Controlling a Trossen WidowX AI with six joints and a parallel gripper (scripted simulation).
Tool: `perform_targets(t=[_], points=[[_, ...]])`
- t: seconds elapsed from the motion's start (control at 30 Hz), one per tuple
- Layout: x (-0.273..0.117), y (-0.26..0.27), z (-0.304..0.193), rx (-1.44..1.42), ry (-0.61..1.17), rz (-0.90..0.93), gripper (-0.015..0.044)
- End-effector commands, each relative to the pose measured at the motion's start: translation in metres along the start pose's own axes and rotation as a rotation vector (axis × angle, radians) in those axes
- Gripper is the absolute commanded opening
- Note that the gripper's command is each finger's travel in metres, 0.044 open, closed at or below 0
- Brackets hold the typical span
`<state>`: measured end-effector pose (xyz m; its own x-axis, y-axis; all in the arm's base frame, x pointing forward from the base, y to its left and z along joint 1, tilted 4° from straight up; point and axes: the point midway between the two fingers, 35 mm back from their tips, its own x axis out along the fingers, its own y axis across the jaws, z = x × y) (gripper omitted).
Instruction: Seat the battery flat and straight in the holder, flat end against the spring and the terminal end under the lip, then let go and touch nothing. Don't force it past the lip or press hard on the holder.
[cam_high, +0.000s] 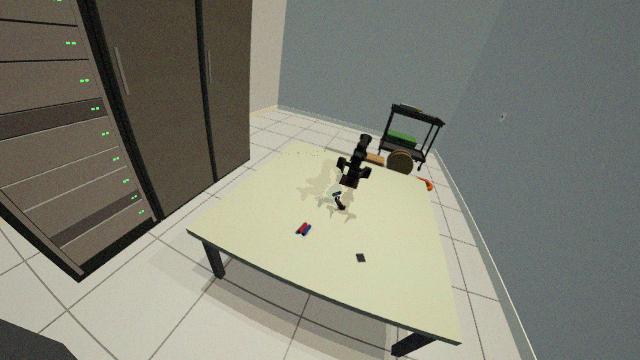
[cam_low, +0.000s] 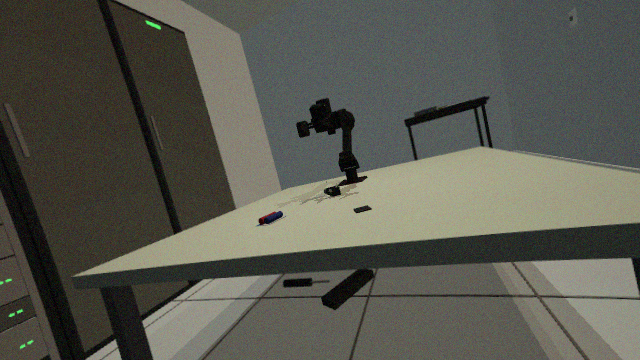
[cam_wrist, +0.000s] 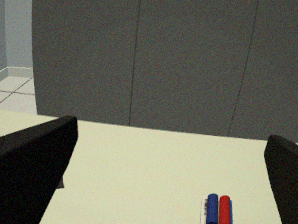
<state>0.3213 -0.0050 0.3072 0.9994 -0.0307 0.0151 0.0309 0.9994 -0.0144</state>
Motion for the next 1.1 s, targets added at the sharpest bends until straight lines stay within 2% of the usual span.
perform_targets(t=[0.0, 0.07, 0.2, 0.37, 0.57, 1.07], points=[[0.001, -0.001, -0.004, 0.003, 0.018, -0.003, 0.0374], [0.005, -0.01, -0.033, 0.027, 0.16, -0.028, 0.0321], [-0.011, -0.036, -0.116, 0.133, 0.589, -0.125, 0.0222], [-0.064, -0.053, -0.181, 0.29, 1.036, -0.254, 0.0222], [-0.134, -0.055, -0.209, 0.471, 1.449, -0.393, 0.0222], [-0.137, -0.054, -0.217, 0.481, 1.471, -0.401, 0.0222]])
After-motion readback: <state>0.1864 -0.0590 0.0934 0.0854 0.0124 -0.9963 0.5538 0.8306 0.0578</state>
